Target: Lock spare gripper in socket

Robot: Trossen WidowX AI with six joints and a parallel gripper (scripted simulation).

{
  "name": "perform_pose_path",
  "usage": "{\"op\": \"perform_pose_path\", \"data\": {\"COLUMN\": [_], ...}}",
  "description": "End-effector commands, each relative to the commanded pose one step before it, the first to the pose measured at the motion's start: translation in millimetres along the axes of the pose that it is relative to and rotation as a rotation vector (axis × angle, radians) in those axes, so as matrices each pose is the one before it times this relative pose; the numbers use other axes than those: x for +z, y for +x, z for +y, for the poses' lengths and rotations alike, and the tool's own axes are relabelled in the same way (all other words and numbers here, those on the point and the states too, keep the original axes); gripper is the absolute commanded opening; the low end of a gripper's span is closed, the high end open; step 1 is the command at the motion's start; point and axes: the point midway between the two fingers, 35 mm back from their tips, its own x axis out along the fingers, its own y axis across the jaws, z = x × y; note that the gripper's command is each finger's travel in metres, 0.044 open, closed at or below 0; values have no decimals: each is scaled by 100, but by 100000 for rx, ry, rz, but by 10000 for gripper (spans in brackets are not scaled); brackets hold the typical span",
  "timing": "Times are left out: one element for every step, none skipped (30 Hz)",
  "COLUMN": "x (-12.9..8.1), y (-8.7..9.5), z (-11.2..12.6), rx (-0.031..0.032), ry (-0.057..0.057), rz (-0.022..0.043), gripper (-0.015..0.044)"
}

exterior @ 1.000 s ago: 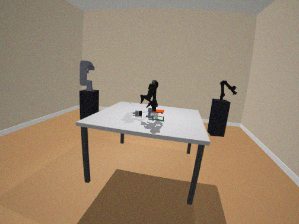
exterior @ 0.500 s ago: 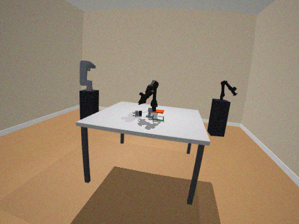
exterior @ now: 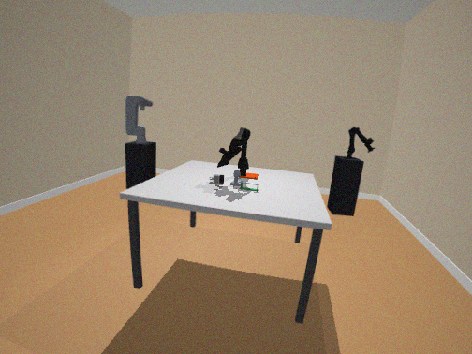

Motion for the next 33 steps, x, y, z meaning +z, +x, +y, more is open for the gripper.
{"op": "perform_pose_path", "data": {"x": [-1841,-493,-502,-427,-276,-19,-38,-57,-76,-97,-113,-119,-119,-119,-120,-120,-119,-119,-120,-120,-120,-120,-120,-120,-120,-120,-120,-120,-120,-120,-120,-119,-119], "y": [1821,442,427,335,182,20,39,59,78,97,112,117,118,117,117,116,116,116,116,115,115,114,114,114,113,113,112,112,112,111,111,110,110], "z": [-128,-42,-61,-66,-50,3,6,9,12,14,16,15,14,13,12,11,10,9,7,6,5,4,3,2,1,0,-2,-3,-4,-5,-6,-7,-8], "rx": [-1010,-64,-65,-55,-34,0,0,0,0,0,0,0,0,0,0,0,0,0,0,-1,-1,-1,-1,-1,-1,-1,-1,-1,-1,-1,-1,-1,-2], "ry": [365,98,96,78,47,0,0,0,1,1,1,1,1,1,1,0,0,0,0,0,0,0,0,0,0,0,0,0,-1,-1,-1,-1,-1], "rz": [220,91,93,78,50,0,0,0,0,0,0,1,1,1,1,1,1,1,1,1,1,1,1,1,1,1,1,1,1,1,1,1,1], "gripper": [440,440,440,440,440,440,440,440,440,440,440,440,440,440,440,440,440,440,440,440,440,440,440,440,440,440,440,440,440,440,440,440,440]}}
